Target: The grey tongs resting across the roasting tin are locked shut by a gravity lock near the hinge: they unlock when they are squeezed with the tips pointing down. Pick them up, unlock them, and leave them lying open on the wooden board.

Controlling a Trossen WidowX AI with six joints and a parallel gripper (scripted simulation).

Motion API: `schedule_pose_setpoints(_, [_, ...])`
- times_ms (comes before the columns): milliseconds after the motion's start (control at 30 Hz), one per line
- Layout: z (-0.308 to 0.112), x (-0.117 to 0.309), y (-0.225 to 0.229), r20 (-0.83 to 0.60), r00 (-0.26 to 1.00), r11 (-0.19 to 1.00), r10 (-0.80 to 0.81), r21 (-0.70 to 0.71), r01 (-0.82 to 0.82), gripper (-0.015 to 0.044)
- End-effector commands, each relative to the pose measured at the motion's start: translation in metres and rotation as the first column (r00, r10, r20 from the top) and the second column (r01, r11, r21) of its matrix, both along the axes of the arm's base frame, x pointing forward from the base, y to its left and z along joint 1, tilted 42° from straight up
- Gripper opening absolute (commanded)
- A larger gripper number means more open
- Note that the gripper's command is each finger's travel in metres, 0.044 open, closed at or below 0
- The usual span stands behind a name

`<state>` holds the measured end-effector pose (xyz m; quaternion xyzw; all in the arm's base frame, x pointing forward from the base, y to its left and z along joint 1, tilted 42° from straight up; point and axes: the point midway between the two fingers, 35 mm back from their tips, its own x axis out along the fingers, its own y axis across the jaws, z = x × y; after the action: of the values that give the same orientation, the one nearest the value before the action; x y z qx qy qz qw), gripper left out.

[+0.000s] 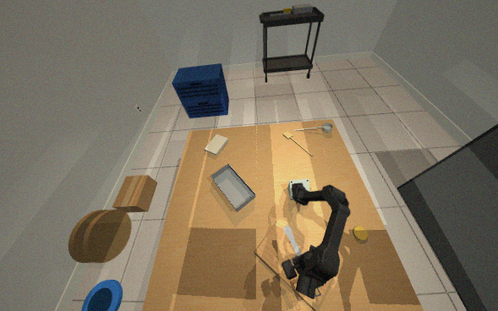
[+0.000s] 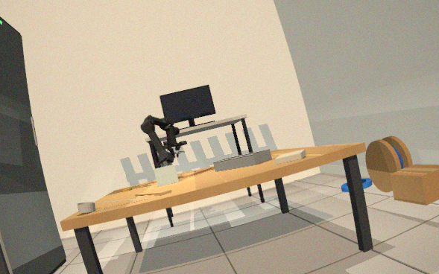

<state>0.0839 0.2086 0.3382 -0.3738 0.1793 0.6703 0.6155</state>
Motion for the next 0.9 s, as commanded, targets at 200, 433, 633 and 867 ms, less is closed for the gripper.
schedule_pose_setpoints(200, [-0.012, 0.002, 0.011, -0.004, 1.000, 1.000, -0.004, -0.006, 0.004, -0.0150])
schedule_pose_setpoints(433, [-0.021, 0.003, 0.019, -0.005, 1.000, 1.000, -0.004, -0.006, 0.004, -0.0150])
schedule_pose_setpoints(633, [-0.028, 0.003, 0.026, -0.007, 1.000, 1.000, -0.004, -0.005, 0.004, -0.0150])
schedule_pose_setpoints(867, [-0.036, 0.003, 0.034, -0.008, 1.000, 1.000, -0.004, -0.005, 0.004, -0.0150])
